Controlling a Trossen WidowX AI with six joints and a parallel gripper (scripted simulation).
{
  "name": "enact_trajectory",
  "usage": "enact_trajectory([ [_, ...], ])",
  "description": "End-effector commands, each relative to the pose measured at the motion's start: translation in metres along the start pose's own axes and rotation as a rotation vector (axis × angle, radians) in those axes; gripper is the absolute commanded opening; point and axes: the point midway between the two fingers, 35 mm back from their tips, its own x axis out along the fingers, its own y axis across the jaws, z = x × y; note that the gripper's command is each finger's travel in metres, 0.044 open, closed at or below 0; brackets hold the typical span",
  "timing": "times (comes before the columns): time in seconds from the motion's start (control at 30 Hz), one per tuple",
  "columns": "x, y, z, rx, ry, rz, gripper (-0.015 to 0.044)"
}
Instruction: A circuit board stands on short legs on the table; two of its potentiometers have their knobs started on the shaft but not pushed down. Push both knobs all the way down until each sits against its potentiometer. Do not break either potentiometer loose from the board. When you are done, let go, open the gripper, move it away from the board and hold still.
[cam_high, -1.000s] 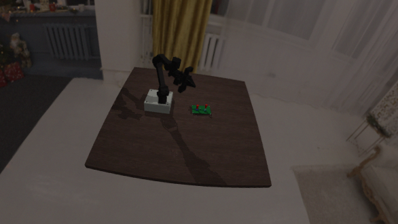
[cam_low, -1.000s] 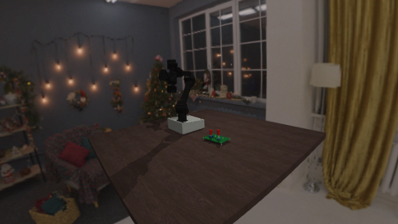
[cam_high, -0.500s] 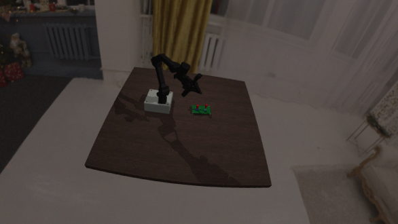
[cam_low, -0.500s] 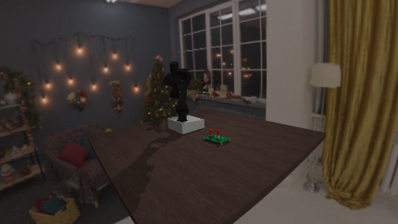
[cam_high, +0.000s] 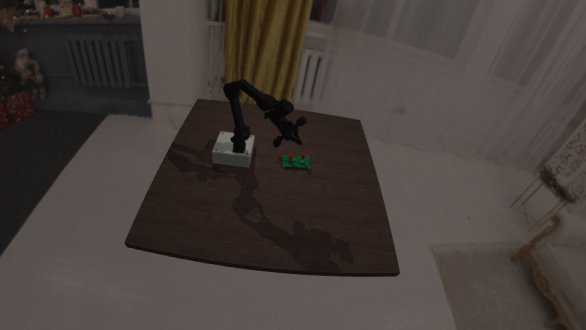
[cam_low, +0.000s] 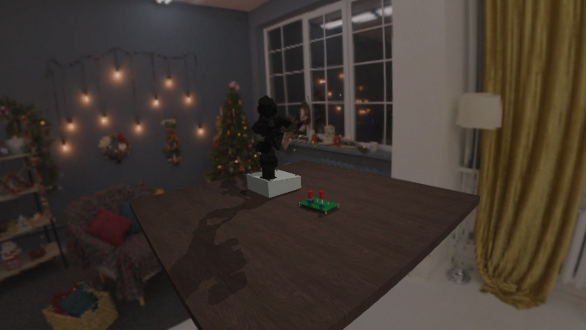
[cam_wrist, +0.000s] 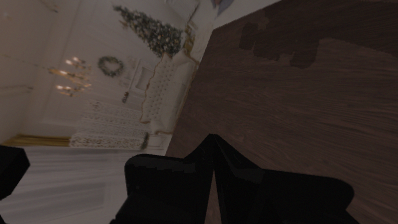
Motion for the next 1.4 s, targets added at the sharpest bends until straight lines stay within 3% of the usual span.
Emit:
enact_trajectory([
  [0.0,0.010,-0.001,-0.013,-0.086,0.053,-0.042,0.0000],
  [0.67,0.051,-0.021,-0.098,-0.560,0.387,-0.229,0.0000],
  [1.37,0.060,-0.054,-0.185,-1.106,0.778,-0.345,0.0000],
])
